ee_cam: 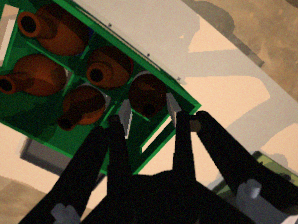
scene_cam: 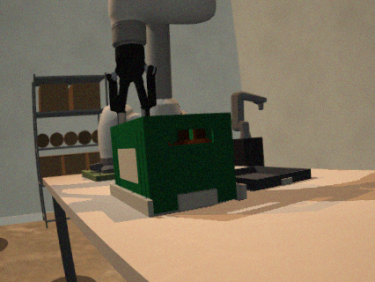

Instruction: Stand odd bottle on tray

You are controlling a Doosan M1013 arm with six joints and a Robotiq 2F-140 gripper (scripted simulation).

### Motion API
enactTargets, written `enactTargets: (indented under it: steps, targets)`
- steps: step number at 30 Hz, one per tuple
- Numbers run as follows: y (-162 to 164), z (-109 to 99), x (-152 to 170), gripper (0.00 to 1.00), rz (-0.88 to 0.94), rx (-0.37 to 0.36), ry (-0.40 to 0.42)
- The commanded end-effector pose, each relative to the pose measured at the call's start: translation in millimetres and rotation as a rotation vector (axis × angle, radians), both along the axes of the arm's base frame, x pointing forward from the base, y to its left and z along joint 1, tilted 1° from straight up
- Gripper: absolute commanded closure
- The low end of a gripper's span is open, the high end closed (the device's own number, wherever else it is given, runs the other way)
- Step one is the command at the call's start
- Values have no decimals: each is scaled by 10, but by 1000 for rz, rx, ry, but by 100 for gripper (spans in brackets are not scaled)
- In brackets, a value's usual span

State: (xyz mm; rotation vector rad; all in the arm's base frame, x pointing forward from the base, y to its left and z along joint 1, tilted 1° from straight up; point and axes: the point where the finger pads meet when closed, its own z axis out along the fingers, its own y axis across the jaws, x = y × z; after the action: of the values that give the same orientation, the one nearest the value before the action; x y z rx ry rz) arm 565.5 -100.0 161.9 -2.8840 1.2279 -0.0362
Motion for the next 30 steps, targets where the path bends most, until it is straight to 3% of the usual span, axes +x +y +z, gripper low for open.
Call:
enactTargets:
  steps: [1,2,30]
  targets:
    - [0,1,0,62,0,0,0]
    - [0,1,0,100,0,0,0]
    - [0,1,0,100,0,0,0]
